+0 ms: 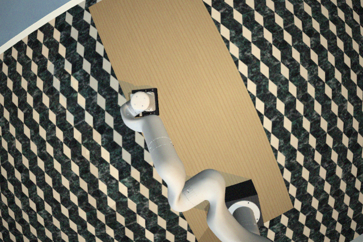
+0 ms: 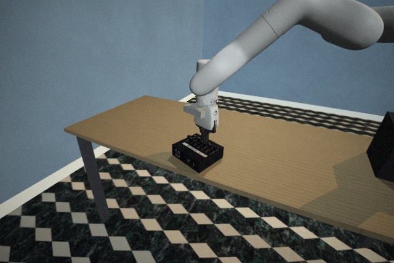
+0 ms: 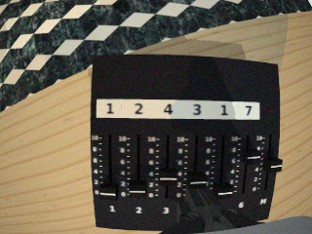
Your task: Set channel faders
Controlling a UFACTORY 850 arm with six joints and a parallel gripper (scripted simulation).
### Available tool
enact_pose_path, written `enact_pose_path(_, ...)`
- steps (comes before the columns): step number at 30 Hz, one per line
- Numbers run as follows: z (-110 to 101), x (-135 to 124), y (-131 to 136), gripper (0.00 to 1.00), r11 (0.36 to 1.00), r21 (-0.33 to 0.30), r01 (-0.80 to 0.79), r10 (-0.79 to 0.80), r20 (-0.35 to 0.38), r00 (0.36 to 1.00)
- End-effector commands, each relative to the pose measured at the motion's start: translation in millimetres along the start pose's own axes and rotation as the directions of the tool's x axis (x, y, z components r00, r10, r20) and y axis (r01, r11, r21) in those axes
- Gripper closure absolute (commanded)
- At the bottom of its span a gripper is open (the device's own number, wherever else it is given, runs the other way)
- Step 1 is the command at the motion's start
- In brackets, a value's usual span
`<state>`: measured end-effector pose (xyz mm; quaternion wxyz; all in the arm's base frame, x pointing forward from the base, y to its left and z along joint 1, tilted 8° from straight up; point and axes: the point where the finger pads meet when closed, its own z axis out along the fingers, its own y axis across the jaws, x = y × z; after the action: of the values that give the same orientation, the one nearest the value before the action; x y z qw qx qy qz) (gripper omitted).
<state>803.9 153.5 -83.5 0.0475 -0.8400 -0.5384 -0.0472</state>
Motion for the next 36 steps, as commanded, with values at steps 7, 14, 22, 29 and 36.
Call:
enact_pose_path(7,-2,-1,1,1.0,1.0,-0.002,0.0,0.0,-0.002,1.0)
enact_pose_path(14,-2,-5,1,1.0,1.0,-0.002,0.0,0.0,-0.002,1.0)
enact_pose_path(22,-2,-5,1,1.0,1.0,-0.002,0.0,0.0,-0.002,1.0)
enact_pose_path(29,-11,-5,1,1.0,1.0,-0.002,0.0,0.0,-0.002,1.0)
enact_pose_path(36,-32,-5,1,1.0,1.0,-0.002,0.0,0.0,-0.002,1.0)
